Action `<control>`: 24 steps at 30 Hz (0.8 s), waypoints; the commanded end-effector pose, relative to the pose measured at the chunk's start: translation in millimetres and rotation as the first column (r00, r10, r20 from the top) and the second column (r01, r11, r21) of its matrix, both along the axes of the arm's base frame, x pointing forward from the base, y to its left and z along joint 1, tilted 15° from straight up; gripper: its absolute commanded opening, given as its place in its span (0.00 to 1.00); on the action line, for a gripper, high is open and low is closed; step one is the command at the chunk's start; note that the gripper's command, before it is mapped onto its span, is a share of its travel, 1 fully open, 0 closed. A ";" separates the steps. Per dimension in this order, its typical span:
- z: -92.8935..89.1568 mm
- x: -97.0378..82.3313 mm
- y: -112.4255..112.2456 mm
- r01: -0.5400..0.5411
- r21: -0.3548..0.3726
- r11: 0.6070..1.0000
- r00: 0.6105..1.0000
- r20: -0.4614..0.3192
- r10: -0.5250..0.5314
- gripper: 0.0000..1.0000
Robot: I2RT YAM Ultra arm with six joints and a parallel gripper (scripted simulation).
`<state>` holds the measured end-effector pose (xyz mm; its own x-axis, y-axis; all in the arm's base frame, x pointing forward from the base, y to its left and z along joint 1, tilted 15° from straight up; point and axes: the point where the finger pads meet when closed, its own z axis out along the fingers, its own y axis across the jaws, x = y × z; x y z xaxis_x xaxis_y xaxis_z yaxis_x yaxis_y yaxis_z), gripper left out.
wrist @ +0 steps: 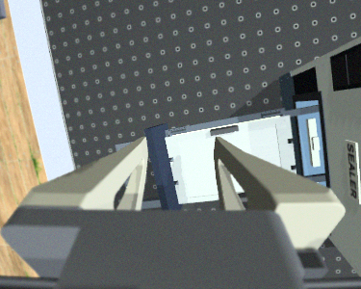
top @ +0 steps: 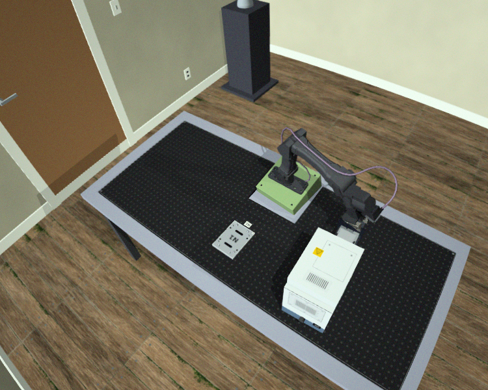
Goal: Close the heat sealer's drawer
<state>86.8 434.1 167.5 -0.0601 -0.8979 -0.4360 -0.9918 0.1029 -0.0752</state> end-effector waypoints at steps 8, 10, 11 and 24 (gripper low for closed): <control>-22.7 -26.5 -26.2 -0.023 -0.100 0.995 0.998 -0.056 0.018 0.45; -25.3 -28.4 -21.2 -0.029 -0.150 0.988 0.997 -0.078 0.018 0.45; -27.8 -30.2 -23.9 -0.032 -0.172 0.985 0.996 -0.086 0.017 0.45; -52.1 -49.9 -65.5 -0.045 -0.291 0.956 0.992 -0.127 0.008 0.45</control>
<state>52.6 384.3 114.2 -0.0815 -0.9832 -0.1631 -0.9966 0.0817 0.0058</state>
